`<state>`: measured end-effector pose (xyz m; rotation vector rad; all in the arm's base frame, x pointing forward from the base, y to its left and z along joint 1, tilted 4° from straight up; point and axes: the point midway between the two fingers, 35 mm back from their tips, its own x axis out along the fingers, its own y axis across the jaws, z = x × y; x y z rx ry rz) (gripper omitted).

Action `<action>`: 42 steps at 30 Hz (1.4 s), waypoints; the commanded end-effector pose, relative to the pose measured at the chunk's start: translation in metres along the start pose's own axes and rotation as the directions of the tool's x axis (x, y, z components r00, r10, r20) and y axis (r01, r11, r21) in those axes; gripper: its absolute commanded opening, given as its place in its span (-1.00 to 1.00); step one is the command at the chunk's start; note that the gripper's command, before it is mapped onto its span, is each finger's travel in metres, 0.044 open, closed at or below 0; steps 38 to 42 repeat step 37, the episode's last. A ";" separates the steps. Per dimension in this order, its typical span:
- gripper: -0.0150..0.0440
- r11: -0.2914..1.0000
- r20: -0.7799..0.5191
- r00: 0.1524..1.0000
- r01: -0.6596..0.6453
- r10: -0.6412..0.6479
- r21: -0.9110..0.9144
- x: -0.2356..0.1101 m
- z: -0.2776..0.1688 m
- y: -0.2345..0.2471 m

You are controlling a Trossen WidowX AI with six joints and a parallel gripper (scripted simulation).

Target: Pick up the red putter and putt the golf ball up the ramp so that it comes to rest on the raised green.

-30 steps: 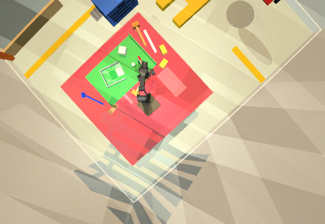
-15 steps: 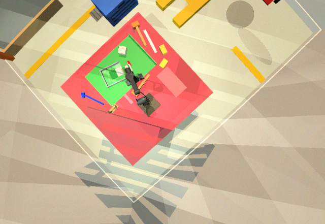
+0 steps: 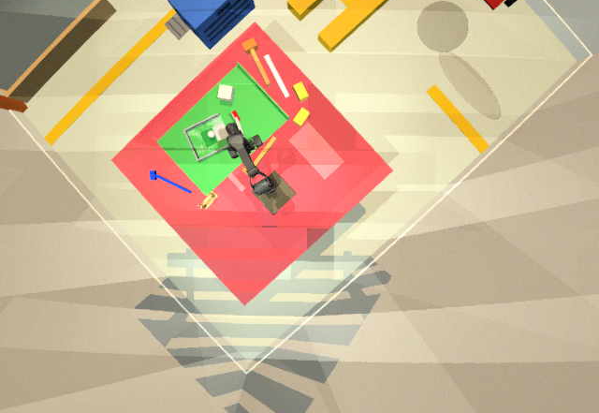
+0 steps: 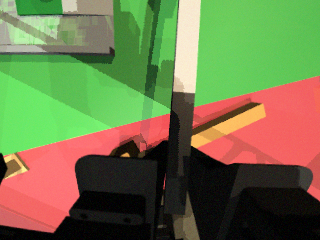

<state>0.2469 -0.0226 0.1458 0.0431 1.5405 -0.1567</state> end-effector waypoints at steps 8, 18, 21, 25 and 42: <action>-0.49 1.000 0.004 1.000 0.000 0.000 0.000 -0.008 0.000 0.000; -0.49 1.000 0.004 1.000 0.000 0.000 0.000 -0.008 0.000 0.000; -0.49 1.000 0.004 1.000 0.000 0.000 0.000 -0.008 0.000 0.000; -0.49 1.000 0.004 1.000 0.000 0.000 0.000 -0.008 0.000 0.000; -0.49 1.000 0.004 1.000 0.000 0.000 0.000 -0.008 0.000 0.000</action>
